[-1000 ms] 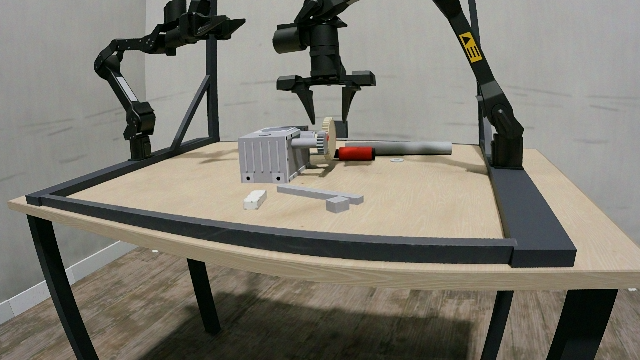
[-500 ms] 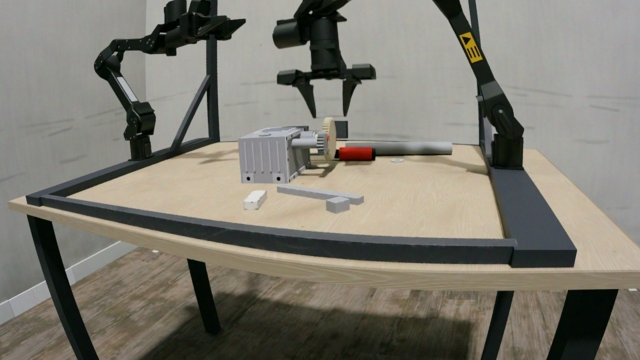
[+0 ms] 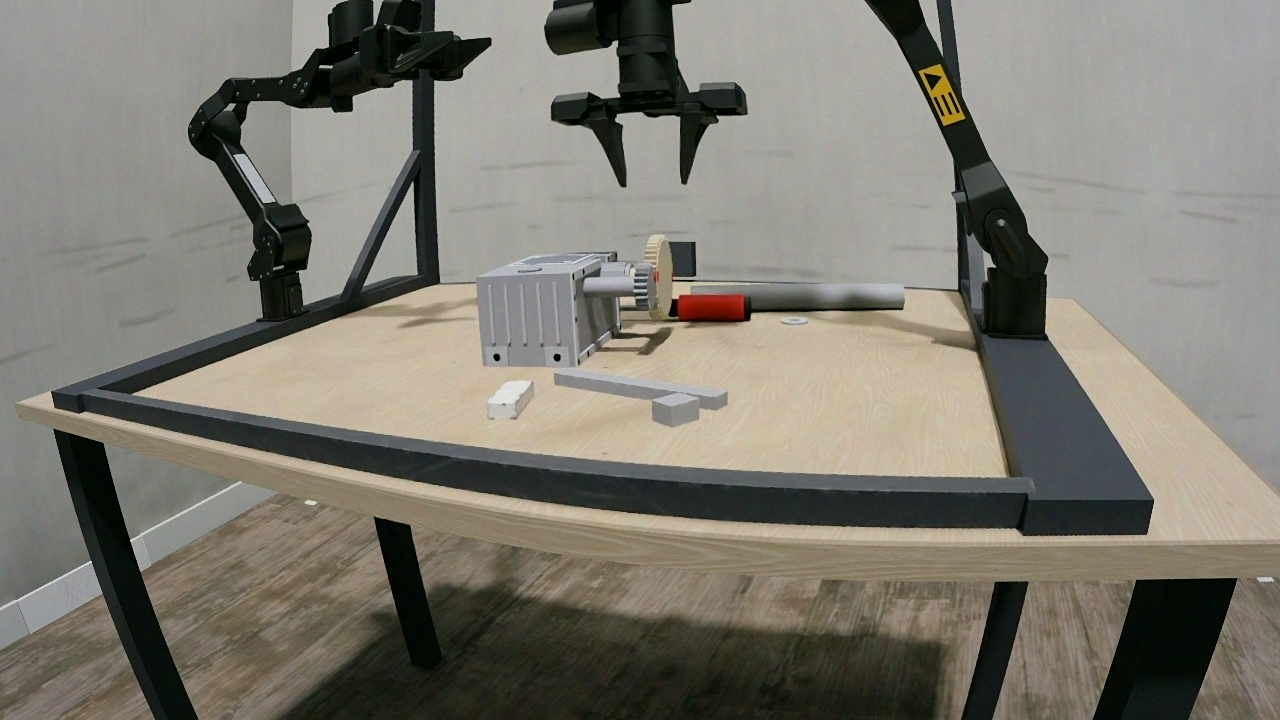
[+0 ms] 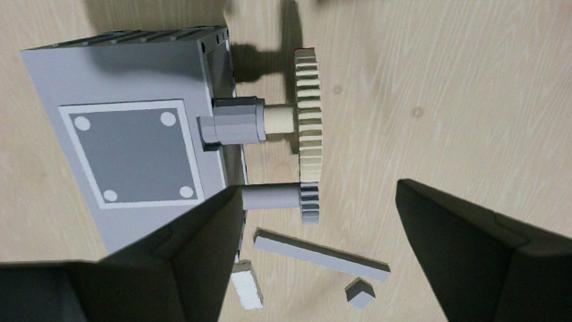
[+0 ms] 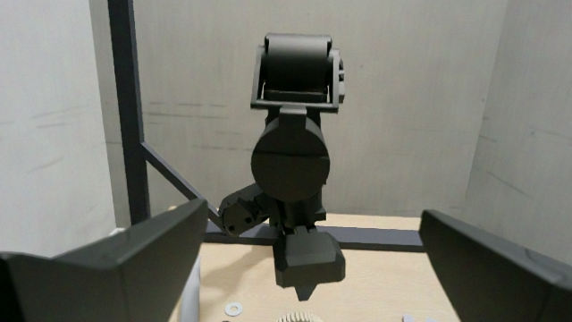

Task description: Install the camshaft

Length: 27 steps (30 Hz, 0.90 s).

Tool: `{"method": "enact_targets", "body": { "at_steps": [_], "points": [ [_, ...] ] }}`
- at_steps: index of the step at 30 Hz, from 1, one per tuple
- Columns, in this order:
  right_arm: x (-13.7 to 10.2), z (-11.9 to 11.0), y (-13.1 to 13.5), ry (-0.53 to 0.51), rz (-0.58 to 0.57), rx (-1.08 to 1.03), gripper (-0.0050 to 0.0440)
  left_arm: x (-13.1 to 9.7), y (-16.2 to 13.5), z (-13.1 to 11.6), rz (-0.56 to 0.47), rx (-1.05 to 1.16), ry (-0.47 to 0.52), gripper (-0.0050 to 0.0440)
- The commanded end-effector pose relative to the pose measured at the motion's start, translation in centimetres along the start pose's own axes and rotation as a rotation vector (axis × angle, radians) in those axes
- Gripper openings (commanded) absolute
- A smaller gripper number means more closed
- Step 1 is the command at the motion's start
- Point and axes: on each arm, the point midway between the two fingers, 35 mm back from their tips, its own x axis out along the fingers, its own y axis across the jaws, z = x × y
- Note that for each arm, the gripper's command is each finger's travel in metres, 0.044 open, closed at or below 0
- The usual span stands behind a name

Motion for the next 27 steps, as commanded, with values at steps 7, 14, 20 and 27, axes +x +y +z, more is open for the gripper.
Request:
{"method": "enact_targets", "body": {
  "at_steps": [7,14,20,27],
  "points": [
    [-0.1,1.6,0.3,-0.039,0.012,0.005,0.0400,-1.2,-0.1,-0.3,0.083,-0.071,-0.023,0.0275],
    [-0.1,1.6,0.3,-0.039,0.012,0.005,0.0400,-2.2,0.6,-0.1,0.247,-0.232,-0.078,0.0275],
    [-0.1,1.6,0.3,-0.040,0.012,0.005,0.0400,-4.2,1.5,-0.2,0.466,-0.452,-0.190,0.0275],
    [-0.1,1.6,0.3,-0.040,0.012,0.004,0.0400,-6.2,1.7,-0.5,0.646,-0.643,-0.334,0.0275]
  ]
}}
